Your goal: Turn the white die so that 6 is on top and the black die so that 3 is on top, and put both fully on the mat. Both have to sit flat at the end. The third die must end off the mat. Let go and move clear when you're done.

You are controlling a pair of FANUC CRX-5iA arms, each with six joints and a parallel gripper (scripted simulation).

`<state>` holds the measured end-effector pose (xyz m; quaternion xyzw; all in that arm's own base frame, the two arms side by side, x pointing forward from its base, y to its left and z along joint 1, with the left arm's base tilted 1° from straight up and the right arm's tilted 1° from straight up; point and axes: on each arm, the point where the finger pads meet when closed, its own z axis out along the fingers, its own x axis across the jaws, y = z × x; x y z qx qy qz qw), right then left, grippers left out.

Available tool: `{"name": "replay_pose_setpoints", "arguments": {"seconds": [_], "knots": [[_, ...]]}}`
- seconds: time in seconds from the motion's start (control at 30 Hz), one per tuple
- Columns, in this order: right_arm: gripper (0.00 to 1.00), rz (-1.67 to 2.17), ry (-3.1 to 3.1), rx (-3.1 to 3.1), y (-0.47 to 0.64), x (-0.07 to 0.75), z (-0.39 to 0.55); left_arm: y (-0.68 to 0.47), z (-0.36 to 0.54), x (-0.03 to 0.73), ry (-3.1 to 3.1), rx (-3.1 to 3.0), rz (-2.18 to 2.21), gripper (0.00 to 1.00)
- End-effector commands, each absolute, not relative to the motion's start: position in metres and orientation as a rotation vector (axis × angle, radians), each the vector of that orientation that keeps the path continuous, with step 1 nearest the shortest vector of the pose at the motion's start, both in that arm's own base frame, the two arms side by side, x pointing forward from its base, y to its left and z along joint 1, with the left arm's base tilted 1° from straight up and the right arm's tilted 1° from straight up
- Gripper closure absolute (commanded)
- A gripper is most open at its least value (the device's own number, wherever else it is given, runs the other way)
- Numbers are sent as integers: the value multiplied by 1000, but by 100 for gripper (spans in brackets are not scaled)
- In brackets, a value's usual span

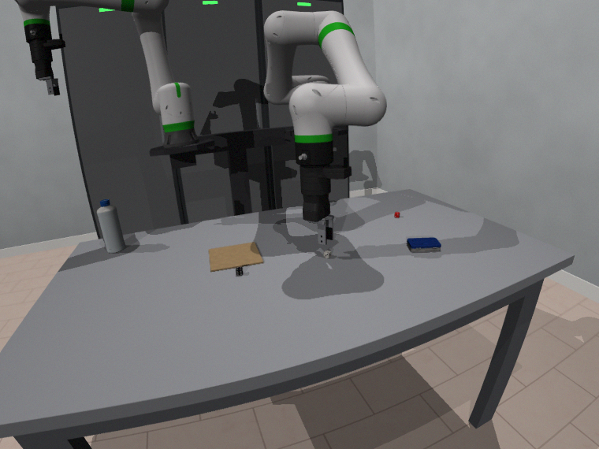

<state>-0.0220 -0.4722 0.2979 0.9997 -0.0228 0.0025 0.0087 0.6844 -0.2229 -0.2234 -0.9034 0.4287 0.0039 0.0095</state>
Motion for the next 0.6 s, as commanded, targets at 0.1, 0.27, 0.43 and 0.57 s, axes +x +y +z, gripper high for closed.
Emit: {"name": "replay_pose_setpoints", "arguments": {"seconds": [0.1, 0.27, 0.43, 0.57], "knots": [[0, 7, -71, 3121, -472, -22, 299, -223, -230, 686, 1338, -2821, 8, 36], [0, 7, -71, 3121, -472, -22, 299, -223, -236, 686, 1338, -2821, 8, 36], [0, 7, -71, 3121, -472, -22, 299, -223, -239, 686, 1338, -2821, 8, 36], [0, 7, -71, 3121, -472, -22, 299, -223, -241, 686, 1338, -2821, 8, 36]]}}
